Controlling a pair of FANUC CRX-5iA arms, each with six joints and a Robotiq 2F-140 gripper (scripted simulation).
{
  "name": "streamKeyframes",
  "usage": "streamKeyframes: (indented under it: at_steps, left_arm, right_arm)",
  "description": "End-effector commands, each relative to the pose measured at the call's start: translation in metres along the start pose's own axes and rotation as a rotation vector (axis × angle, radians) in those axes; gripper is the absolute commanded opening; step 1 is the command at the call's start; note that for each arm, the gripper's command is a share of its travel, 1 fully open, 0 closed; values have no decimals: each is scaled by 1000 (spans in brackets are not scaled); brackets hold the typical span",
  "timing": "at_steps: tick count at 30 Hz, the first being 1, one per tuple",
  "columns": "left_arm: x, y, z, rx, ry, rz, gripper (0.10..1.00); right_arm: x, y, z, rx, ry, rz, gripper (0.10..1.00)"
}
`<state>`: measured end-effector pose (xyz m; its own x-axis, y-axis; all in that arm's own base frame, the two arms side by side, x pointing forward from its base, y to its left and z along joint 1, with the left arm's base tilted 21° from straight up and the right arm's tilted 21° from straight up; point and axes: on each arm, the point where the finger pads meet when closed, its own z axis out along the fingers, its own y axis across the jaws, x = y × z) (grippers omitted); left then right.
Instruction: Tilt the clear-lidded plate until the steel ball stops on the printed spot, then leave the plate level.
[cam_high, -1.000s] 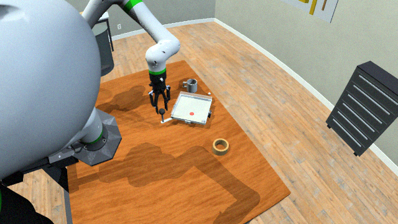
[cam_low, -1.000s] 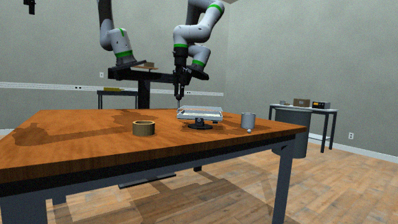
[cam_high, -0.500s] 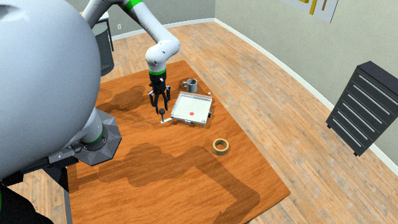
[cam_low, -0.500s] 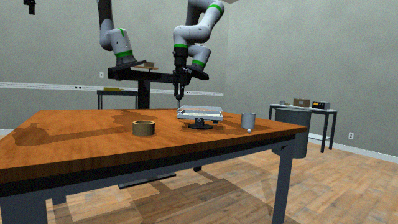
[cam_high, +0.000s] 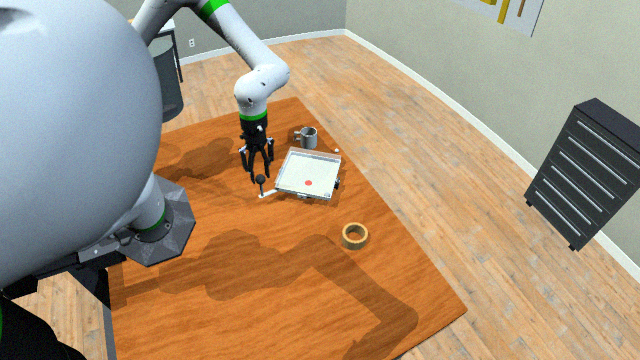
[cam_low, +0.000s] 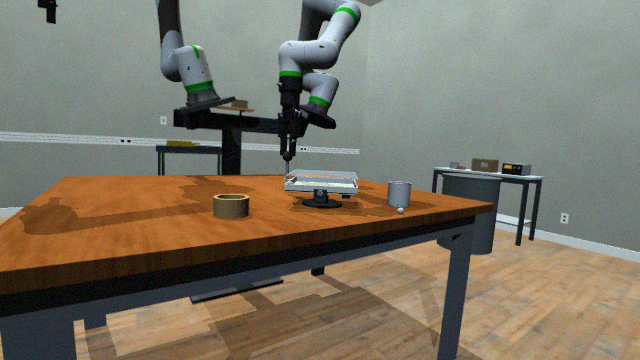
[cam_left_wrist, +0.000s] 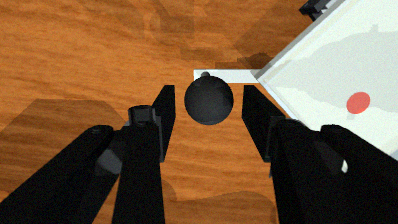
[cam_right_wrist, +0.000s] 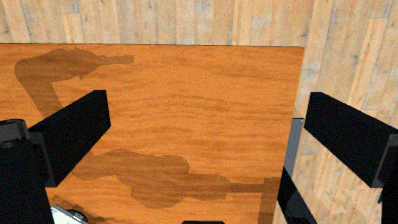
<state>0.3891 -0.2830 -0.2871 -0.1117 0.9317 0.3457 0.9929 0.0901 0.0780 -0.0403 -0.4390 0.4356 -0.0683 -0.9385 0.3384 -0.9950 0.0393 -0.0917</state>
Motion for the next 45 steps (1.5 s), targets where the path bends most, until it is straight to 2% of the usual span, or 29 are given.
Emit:
streamKeyframes:
  at_steps: [1,26,45]
  left_arm:
    - [-1,0,-1,-1,-1,0,424]
    - [-1,0,0,-1,-1,0,424]
    - [-1,0,14,-1,-1,0,424]
  right_arm:
    - [0,0,-1,0,2,0,1000]
    - [0,0,-1,0,2,0,1000]
    - [0,0,-1,0,2,0,1000]
